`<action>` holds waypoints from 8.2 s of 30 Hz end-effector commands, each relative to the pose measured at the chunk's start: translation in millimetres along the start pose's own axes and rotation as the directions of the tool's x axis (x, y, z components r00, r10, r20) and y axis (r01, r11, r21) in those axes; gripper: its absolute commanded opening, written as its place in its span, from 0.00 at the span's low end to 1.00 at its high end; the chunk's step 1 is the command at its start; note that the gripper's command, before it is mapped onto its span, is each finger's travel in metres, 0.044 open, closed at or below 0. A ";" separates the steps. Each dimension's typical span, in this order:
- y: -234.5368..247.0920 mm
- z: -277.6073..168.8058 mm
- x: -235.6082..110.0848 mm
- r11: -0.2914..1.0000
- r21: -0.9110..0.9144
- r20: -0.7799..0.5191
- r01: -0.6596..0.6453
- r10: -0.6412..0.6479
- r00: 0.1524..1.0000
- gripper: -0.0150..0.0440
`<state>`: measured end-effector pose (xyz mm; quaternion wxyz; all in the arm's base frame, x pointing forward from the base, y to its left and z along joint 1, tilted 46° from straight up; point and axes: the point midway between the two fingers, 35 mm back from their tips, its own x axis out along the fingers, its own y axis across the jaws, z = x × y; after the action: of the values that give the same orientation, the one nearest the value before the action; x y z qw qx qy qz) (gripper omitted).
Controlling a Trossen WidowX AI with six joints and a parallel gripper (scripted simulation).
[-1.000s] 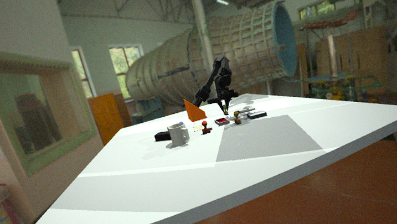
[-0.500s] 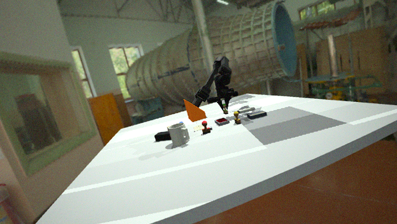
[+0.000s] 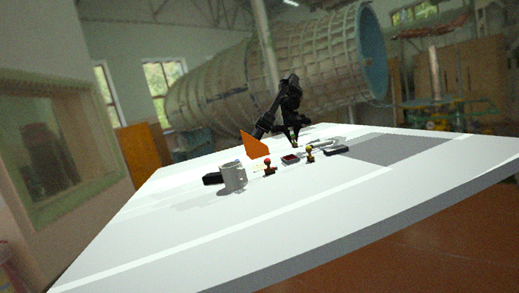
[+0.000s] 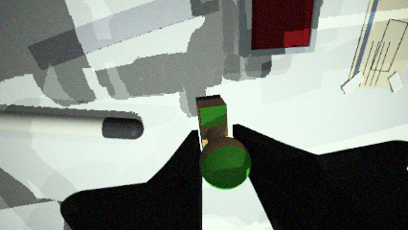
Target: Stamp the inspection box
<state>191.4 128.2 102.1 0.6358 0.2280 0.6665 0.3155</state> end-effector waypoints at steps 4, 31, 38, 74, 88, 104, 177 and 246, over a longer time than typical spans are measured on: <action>-0.1 1.2 -4.6 1.000 -0.005 0.003 0.005 -0.005 1.000 0.25; -0.1 0.7 -17.7 1.000 -0.004 0.002 0.007 -0.007 1.000 0.25; -0.1 0.5 -21.1 1.000 -0.004 0.002 0.007 -0.007 1.000 0.25; 0.6 -0.8 -38.0 1.000 -0.004 0.001 0.006 -0.006 1.000 0.25; -27.9 46.5 -41.5 1.000 -0.006 0.003 0.009 -0.008 1.000 0.25; -65.7 86.6 -39.8 1.000 -0.008 0.005 0.008 -0.008 1.000 0.25; -65.0 87.3 6.8 1.000 -0.015 0.006 0.008 -0.008 1.000 0.25; -64.4 86.7 19.6 1.000 -0.024 0.006 0.007 -0.007 1.000 0.25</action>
<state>282.0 106.4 44.5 0.6429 0.2177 0.6614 0.3192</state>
